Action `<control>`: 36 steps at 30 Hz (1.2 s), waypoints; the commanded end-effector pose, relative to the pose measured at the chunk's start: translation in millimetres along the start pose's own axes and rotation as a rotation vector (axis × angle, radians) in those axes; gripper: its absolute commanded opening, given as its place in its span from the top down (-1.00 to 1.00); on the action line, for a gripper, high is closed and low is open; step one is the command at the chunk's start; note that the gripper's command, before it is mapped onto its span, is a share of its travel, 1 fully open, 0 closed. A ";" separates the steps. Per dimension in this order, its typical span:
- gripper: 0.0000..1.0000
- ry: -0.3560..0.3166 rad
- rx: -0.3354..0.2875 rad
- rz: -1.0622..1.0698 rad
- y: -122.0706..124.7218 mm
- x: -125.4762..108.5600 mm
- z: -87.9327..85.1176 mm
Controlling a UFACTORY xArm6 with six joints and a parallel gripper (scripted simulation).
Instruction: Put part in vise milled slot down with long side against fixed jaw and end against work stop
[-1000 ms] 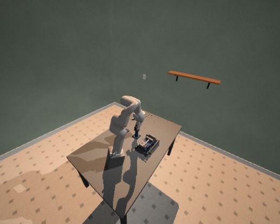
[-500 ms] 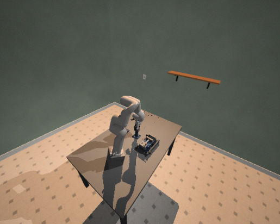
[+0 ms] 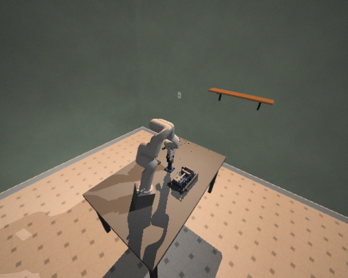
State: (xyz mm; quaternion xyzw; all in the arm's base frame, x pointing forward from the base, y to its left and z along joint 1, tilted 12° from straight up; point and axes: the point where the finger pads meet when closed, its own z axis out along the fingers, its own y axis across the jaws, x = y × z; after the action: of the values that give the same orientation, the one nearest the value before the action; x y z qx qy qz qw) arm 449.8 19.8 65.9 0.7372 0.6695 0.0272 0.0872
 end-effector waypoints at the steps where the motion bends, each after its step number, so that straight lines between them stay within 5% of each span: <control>1: -0.78 -0.026 -0.004 0.000 1.5 0.7 -1.3; 36: -0.78 -0.393 -0.004 0.001 1.5 4.8 -0.3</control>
State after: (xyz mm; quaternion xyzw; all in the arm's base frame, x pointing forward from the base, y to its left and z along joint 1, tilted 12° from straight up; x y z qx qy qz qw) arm 450.6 23.5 65.1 0.7298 0.6423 -0.1071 0.2083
